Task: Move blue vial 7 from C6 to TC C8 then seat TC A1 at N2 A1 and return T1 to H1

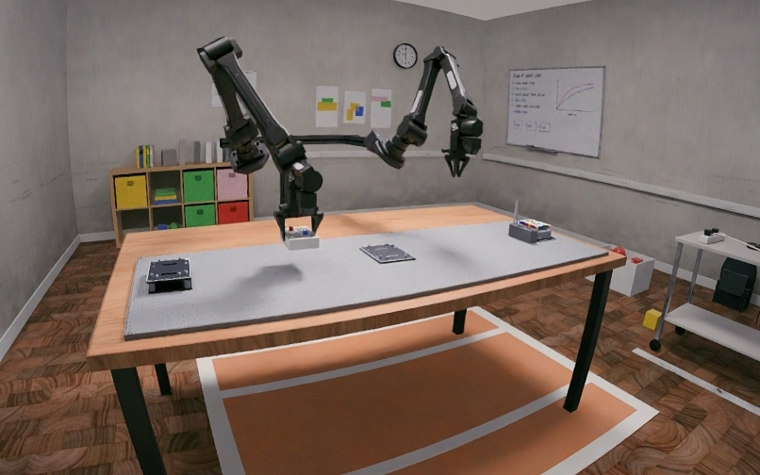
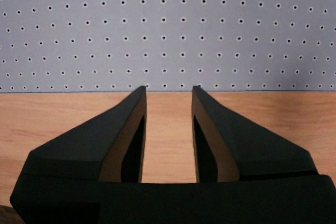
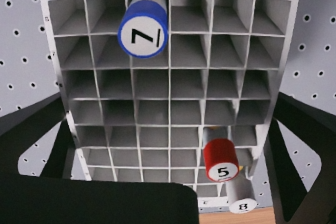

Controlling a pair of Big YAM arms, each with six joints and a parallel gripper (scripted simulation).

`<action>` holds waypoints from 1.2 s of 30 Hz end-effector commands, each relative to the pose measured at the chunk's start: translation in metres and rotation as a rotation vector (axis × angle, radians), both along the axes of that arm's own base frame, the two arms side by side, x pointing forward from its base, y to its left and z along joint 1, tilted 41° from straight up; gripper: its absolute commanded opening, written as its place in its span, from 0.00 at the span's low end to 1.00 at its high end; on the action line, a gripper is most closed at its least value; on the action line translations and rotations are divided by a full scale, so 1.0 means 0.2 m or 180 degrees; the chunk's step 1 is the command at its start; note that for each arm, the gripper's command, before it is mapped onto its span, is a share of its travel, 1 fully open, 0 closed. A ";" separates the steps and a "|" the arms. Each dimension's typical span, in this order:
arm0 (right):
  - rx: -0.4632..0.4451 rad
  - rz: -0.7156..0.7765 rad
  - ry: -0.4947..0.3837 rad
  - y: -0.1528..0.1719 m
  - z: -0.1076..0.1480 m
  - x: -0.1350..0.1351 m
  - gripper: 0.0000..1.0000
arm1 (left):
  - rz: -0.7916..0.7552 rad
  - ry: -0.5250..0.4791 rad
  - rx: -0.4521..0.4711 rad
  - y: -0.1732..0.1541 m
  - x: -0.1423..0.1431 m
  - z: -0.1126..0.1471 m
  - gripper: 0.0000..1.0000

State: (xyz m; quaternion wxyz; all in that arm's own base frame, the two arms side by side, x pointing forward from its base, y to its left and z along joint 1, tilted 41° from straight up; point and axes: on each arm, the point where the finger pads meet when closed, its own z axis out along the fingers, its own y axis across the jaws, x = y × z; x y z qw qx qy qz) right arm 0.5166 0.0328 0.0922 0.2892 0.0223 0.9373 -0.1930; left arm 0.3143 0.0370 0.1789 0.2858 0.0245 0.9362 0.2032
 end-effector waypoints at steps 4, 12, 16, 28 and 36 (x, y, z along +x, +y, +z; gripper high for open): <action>-0.0005 0.0036 -0.0095 -0.05 0.08 0.01 0.00 | 0.0032 -0.0071 -0.0015 0.00 0.02 0.05 0.24; -0.0008 0.0041 -0.0096 -0.11 0.11 0.00 0.00 | 0.0032 -0.0071 -0.0015 0.00 0.02 0.05 0.24; -0.0010 0.0036 -0.0096 -0.14 0.12 -0.01 0.00 | 0.0032 -0.0071 -0.0015 0.00 0.02 0.05 0.24; -0.0012 0.0037 -0.0109 -0.22 0.16 -0.01 0.00 | 0.0032 -0.0071 -0.0015 0.00 0.02 0.05 0.24; -0.0015 0.0089 -0.0098 -0.22 0.17 -0.02 0.00 | 0.0032 -0.0071 -0.0015 0.00 0.02 0.05 0.24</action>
